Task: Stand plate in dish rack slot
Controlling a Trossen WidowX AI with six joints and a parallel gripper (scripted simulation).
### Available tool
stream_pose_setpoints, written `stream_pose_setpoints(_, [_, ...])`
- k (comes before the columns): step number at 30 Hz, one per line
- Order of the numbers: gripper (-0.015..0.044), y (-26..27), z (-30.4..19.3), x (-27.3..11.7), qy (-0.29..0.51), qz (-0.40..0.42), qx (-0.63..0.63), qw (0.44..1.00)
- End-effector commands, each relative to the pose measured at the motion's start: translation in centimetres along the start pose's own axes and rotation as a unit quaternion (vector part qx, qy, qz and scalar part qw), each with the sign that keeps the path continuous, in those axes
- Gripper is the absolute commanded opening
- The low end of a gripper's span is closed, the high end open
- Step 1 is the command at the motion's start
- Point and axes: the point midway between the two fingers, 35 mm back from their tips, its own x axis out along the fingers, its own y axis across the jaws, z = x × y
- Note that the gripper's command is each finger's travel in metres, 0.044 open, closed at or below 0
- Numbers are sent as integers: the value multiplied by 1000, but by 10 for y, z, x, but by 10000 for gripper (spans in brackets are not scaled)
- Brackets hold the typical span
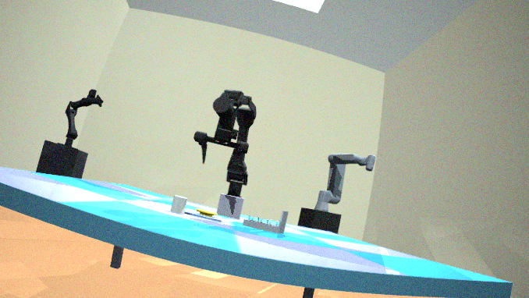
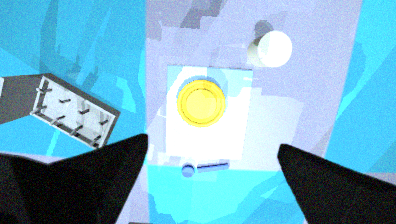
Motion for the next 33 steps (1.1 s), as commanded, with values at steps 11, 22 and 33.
stream_pose_setpoints(11, [400,5,-14,107,13,1,-5,1000])
stream_pose_setpoints(22, [400,5,-13,122,13,1,-5,1000])
stream_pose_setpoints(33, [400,4,-13,140,13,1,-5,1000])
